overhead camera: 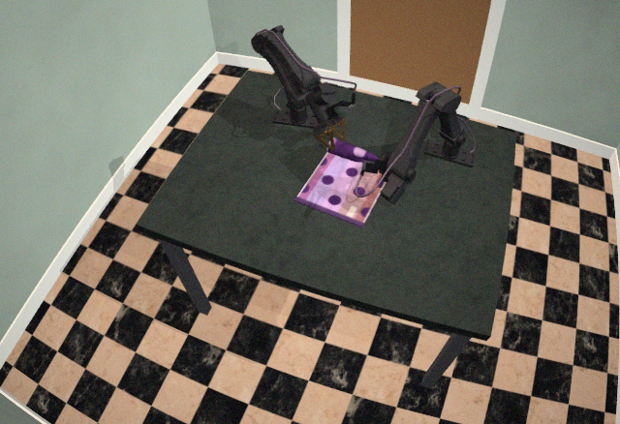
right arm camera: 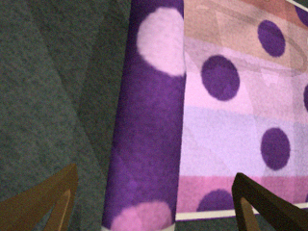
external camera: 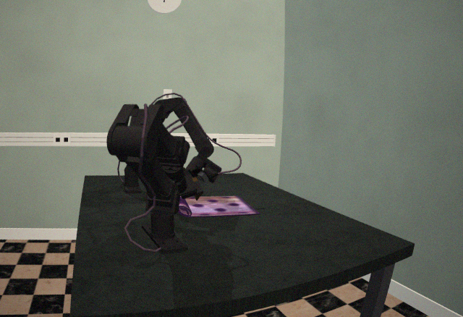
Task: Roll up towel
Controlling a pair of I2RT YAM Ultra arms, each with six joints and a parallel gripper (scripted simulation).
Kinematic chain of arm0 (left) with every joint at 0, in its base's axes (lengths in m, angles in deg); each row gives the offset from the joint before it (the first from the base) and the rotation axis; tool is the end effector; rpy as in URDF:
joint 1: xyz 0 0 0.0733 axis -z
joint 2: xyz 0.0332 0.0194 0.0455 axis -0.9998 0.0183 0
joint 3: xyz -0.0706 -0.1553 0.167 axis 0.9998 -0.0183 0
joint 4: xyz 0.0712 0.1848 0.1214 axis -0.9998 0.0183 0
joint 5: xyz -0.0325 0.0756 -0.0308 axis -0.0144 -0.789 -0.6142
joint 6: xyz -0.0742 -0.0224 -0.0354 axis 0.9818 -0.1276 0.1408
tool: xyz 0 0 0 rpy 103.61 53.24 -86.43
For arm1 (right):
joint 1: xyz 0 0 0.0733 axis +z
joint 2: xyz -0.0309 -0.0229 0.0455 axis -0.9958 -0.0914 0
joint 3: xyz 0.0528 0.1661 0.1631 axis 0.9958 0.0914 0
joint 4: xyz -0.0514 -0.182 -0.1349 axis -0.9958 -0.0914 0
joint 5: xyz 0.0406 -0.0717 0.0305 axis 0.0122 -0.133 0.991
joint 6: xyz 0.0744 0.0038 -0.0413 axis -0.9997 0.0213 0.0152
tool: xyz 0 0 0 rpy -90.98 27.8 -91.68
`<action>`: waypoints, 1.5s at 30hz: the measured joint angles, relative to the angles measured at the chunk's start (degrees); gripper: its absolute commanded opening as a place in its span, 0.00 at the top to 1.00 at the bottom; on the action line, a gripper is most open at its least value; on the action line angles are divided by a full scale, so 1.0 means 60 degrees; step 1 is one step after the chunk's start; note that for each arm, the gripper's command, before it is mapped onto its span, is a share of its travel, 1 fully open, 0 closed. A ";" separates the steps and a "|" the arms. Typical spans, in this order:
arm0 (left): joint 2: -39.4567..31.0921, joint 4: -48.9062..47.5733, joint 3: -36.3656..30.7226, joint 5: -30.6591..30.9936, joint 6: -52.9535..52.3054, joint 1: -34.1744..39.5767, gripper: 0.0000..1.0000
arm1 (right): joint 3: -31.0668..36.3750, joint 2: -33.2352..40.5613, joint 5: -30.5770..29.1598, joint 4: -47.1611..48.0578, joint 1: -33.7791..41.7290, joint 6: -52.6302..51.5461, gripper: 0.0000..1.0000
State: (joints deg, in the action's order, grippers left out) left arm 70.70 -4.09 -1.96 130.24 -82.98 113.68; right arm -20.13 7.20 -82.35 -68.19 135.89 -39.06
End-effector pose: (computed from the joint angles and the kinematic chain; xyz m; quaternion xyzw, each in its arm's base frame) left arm 0.1913 -0.1507 0.0789 -0.5492 -0.6869 0.4703 0.0735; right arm 0.0954 0.1222 0.1127 -0.6155 0.7041 0.0716 0.3468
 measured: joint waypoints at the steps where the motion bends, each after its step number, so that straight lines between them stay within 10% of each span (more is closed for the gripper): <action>1: 0.0000 0.0000 0.0000 0.0000 0.0000 0.0000 0.85 | 0.0157 0.0000 -0.0022 0.0135 0.0040 -0.0029 0.02; 9: 0.0000 0.0000 0.0000 0.0000 0.0000 0.0000 0.85 | 0.0718 -0.0204 -0.0175 0.1162 0.0219 -0.0200 0.02; 31: 0.0000 0.0000 -0.0004 0.0011 0.0000 0.0000 0.85 | 0.0718 -0.0743 -0.0240 0.1967 0.0237 -0.0248 0.83; 45: -0.0007 0.0710 0.0000 0.0357 -0.0011 0.0004 0.29 | 0.0718 -0.0743 -0.0240 0.1993 0.0237 -0.0248 0.83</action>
State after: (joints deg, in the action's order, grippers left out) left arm 70.66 0.17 -1.96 132.38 -83.05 113.71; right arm -15.83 2.74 -83.80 -56.23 137.31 -40.55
